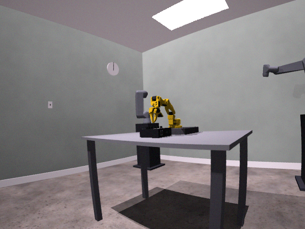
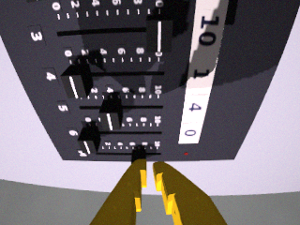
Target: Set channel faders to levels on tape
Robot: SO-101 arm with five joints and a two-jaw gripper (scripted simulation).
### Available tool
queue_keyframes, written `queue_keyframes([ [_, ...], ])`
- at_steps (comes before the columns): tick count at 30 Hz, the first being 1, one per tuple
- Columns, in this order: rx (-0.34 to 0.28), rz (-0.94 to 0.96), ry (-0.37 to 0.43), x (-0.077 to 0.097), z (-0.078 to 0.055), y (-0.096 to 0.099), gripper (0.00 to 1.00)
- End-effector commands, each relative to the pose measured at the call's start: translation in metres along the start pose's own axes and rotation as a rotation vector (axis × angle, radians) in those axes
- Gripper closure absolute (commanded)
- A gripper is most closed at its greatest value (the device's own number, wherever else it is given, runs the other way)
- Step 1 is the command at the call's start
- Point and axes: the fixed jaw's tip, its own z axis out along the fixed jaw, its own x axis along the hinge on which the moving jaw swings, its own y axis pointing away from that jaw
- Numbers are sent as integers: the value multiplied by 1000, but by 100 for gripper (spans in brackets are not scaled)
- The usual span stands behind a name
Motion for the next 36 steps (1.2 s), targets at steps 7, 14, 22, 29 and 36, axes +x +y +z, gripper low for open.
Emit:
queue_keyframes([
  [7, 3, 1, 11, -1, -6, -3, 100],
  [14, 3, 1, 8, -2, -7, -2, 100],
  [22, 2, 1, -13, -9, -10, -2, 100],
  [29, 1, 2, -36, -17, -13, -2, 100],
  [36, 0, 3, -73, -32, -17, -1, 100],
])
